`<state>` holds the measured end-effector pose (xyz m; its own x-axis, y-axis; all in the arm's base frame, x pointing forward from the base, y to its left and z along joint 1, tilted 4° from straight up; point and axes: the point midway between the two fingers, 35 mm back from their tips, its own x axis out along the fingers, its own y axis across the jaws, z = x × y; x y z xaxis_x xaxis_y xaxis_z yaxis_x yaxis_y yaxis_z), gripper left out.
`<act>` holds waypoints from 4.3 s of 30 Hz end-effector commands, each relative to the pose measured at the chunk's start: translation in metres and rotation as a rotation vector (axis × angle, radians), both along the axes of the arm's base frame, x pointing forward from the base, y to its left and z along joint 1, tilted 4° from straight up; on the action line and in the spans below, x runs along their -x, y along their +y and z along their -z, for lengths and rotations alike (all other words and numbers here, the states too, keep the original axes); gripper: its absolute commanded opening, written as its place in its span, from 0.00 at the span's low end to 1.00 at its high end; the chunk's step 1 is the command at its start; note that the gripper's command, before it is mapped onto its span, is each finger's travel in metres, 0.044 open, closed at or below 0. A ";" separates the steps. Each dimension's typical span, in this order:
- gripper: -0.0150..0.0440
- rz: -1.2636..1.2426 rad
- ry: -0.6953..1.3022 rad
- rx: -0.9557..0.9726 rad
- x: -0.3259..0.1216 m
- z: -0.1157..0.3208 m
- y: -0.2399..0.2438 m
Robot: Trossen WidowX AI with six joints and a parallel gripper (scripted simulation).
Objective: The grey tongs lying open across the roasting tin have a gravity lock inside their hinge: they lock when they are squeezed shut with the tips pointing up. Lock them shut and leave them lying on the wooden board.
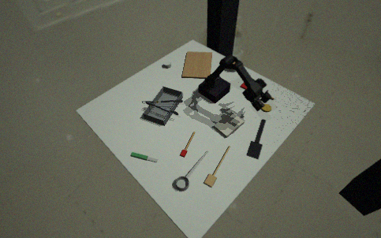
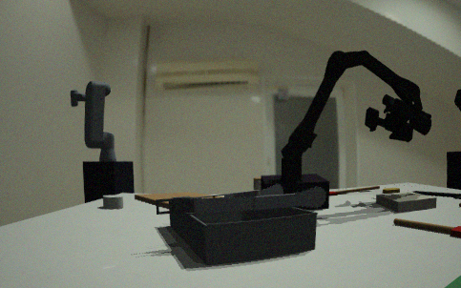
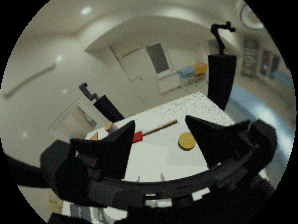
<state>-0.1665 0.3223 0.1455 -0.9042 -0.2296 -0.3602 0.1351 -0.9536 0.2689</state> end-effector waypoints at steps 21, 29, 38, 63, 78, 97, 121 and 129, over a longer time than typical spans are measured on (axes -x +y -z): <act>1.00 0.700 -0.345 0.350 -0.210 0.023 0.025; 1.00 1.092 -0.398 0.579 -0.309 0.028 0.003; 1.00 1.378 -0.439 0.758 -0.375 0.031 -0.032; 1.00 3.074 0.344 2.018 -0.574 0.021 -0.381; 1.00 3.119 0.397 2.048 -0.574 0.028 -0.400; 1.00 3.119 0.397 2.047 -0.579 0.059 -0.400; 1.00 3.119 0.397 2.048 -0.583 0.098 -0.399; 1.00 3.119 0.397 2.048 -0.583 0.111 -0.399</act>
<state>0.4187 -0.0763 0.0416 0.1193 0.0210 -0.9926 0.7192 0.6874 0.1010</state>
